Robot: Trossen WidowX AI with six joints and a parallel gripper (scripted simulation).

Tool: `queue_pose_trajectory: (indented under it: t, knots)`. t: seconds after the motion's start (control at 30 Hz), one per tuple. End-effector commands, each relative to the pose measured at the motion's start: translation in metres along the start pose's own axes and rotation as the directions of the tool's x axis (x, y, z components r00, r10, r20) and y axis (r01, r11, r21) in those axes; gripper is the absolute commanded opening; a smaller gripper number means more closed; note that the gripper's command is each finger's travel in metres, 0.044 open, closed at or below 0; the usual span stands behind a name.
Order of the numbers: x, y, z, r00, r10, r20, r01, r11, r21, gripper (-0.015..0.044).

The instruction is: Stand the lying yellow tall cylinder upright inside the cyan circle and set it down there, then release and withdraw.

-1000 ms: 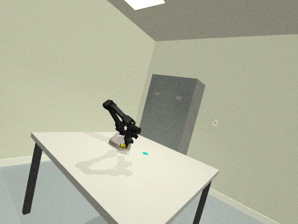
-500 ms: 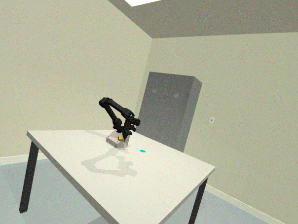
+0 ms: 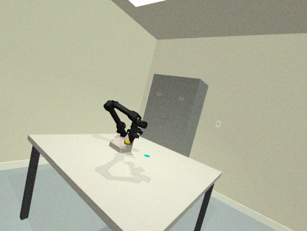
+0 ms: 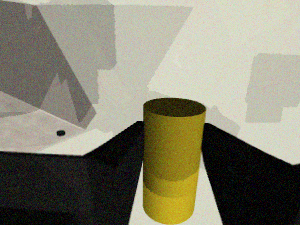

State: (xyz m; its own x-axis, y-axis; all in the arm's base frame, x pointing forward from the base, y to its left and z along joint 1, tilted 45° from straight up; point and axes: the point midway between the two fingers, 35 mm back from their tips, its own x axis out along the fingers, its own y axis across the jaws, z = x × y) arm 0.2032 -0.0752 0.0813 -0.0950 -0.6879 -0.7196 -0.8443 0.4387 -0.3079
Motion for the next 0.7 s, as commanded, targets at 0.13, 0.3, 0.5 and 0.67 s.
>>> queue_pose_trajectory:
  t: [0.13, 0.3, 0.5, 0.67]
  knots:
    - [-0.006, -0.004, 0.025, 1.000, 0.002, 0.017, -0.002, 1.000, -0.011, 0.0105]
    - [-0.009, -0.004, 0.039, 1.000, 0.003, 0.023, -0.002, 1.000, -0.021, 0.0105]
    - [-0.012, -0.002, 0.057, 1.000, 0.004, 0.028, -0.003, 0.999, -0.033, 0.0105]
    - [-0.015, 0.000, 0.072, 1.000, 0.005, 0.031, -0.004, 0.999, -0.042, 0.0105]
